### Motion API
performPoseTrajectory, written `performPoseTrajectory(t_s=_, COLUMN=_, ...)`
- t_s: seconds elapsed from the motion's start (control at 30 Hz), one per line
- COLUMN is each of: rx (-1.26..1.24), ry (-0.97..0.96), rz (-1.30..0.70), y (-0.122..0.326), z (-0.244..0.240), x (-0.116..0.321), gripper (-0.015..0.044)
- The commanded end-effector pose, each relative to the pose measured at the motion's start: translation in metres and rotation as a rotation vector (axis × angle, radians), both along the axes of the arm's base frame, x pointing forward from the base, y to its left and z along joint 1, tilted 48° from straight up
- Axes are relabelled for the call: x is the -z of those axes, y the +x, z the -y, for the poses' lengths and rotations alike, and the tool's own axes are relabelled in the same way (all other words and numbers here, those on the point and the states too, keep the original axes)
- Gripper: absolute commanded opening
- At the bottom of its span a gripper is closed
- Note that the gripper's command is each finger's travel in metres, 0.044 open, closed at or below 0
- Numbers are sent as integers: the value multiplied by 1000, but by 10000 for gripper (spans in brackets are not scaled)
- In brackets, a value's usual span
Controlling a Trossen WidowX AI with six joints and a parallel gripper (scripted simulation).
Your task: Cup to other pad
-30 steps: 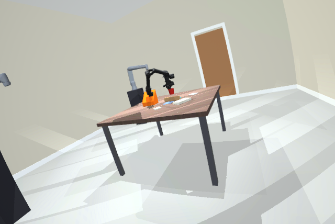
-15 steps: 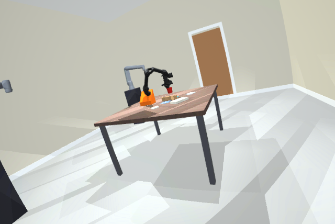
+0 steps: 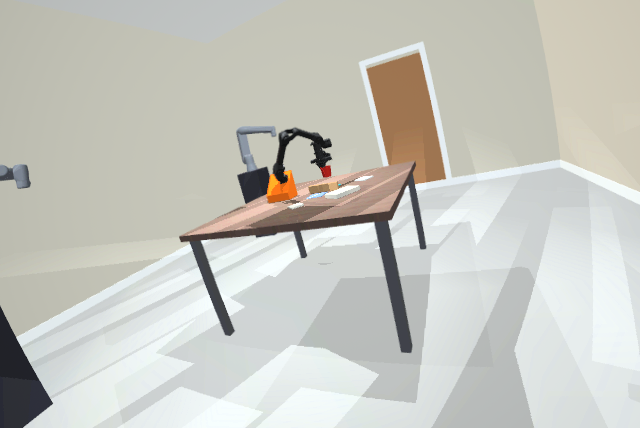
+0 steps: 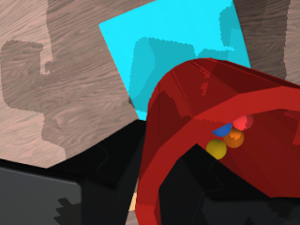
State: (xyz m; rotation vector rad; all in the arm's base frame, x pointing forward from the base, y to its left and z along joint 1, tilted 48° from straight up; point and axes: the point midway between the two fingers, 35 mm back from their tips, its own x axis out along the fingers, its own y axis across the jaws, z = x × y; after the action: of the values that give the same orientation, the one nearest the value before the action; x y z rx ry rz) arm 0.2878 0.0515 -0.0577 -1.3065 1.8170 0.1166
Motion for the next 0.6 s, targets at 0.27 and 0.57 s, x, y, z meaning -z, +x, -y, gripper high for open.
performPoseTrajectory(t_s=0.27, rx=6, ry=0, rz=-1, y=0, z=-1, x=14, gripper=0)
performPoseTrajectory(t_s=0.57, rx=6, ry=-1, rz=-1, y=0, z=11, x=25, gripper=0)
